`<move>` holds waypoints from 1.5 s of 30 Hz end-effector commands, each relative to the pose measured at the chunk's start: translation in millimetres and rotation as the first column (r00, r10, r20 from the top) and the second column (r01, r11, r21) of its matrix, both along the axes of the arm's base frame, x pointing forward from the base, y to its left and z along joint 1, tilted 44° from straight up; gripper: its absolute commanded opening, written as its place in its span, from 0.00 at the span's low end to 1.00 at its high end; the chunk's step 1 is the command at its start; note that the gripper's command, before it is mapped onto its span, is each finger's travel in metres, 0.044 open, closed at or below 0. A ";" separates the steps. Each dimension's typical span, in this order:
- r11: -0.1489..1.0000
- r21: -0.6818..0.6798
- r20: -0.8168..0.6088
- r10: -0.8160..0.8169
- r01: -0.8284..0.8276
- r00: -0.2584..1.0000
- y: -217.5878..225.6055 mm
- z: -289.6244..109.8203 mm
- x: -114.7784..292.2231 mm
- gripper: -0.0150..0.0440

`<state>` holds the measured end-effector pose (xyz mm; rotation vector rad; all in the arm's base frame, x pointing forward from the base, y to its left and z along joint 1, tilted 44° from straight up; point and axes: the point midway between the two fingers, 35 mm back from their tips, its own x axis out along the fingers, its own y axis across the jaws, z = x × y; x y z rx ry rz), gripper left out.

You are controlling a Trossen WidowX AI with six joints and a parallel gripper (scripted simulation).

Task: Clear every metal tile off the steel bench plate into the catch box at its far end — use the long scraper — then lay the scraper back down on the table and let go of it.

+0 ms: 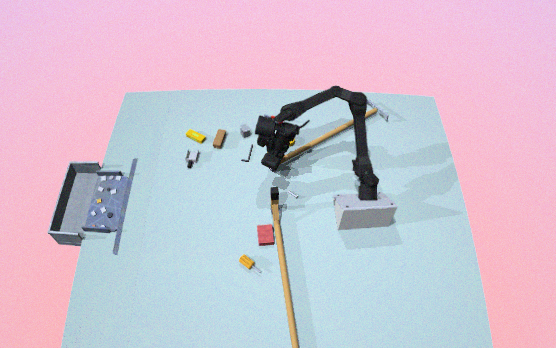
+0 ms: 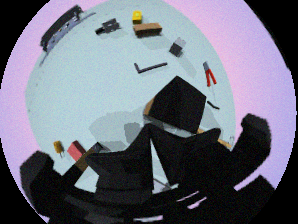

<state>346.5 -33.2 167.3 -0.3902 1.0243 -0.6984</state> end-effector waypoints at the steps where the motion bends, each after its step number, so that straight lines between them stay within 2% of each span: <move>1: 1.000 0.005 0.001 0.003 -0.003 1.000 -2.1 5.6 7.5 0.25; 45: 1.000 0.005 0.005 0.002 -0.002 1.000 -32.8 47.6 59.4 0.25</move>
